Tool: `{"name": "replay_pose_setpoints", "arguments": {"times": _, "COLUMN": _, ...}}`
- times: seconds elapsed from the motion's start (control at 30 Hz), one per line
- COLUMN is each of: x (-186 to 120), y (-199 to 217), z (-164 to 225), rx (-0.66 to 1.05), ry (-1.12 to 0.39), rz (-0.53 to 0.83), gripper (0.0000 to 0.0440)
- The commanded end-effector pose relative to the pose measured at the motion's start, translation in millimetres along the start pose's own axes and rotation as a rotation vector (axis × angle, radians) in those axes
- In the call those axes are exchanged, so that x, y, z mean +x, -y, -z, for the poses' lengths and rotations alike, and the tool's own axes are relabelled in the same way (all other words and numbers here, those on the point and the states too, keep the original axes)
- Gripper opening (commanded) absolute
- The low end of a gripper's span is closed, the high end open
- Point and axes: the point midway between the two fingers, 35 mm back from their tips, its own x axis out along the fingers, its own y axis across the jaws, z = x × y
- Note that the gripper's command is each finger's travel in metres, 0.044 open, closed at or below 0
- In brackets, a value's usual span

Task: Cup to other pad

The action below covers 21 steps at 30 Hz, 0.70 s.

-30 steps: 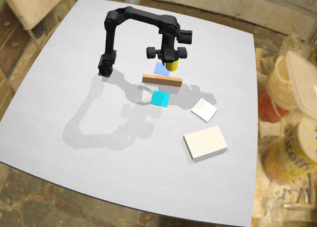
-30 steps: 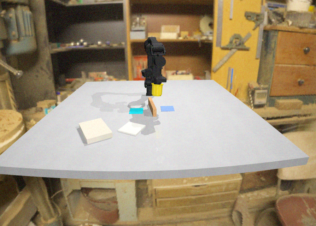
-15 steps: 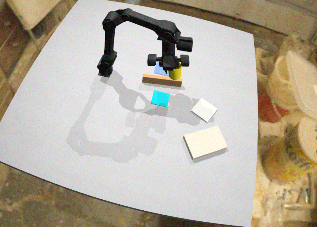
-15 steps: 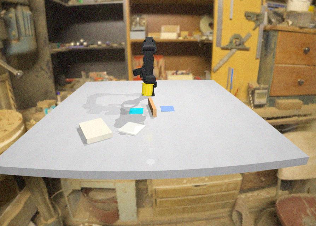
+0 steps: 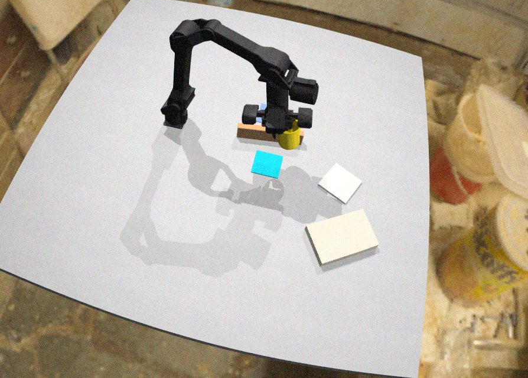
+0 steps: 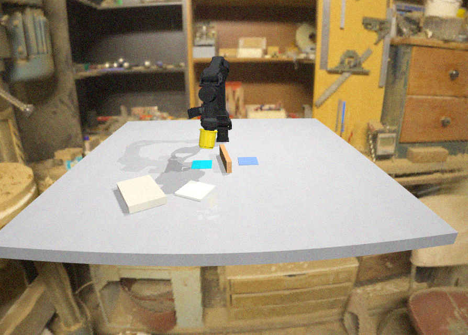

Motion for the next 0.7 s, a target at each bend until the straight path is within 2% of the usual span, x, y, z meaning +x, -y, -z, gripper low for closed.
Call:
{"name": "replay_pose_setpoints", "arguments": {"times": 0.0, "x": 9.5, "y": 4.3, "z": -5.4, "rx": 0.012, "ry": 0.008, "rz": 0.006, "gripper": 0.0000}}
{"name": "replay_pose_setpoints", "arguments": {"times": 0.4, "x": 38.4, "y": 20.6, "z": -9.9, "rx": 0.047, "ry": 0.011, "rz": 0.019, "gripper": 0.0005}}
{"name": "replay_pose_setpoints", "arguments": {"times": 0.67, "x": 54.5, "y": 36.2, "z": -8.6, "rx": 0.067, "ry": 0.007, "rz": 0.045, "gripper": 0.0032}}
